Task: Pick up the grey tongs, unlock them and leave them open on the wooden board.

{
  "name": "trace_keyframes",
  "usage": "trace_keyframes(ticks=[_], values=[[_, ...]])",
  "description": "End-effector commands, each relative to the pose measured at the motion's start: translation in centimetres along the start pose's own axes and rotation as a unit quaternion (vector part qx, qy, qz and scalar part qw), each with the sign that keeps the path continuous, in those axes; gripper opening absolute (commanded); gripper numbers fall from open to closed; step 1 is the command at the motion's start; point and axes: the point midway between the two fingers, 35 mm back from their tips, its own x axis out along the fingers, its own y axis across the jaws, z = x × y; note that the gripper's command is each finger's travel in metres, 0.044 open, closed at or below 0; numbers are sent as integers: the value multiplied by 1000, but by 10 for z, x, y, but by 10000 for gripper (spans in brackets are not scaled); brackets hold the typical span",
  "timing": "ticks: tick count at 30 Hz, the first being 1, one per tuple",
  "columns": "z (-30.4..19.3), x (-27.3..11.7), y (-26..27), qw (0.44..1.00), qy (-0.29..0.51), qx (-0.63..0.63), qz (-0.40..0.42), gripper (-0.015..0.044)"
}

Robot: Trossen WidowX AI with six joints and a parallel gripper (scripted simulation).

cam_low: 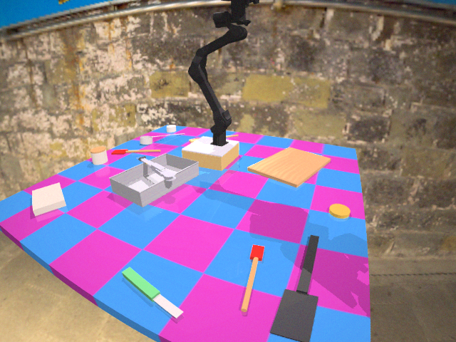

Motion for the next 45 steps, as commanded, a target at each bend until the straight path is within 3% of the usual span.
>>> trace_keyframes(ticks=[1,6,9,28,39,45], values=[[0,0,1,1000,-1,0,1,374],[4,-6,22,1000,-15,5,26,260],[0,-9,33,998,-18,-33,43,260],[-19,-54,139,976,-45,18,214,260],[-95,-113,213,933,57,72,347,260],[-150,-155,238,898,151,103,400,260]])
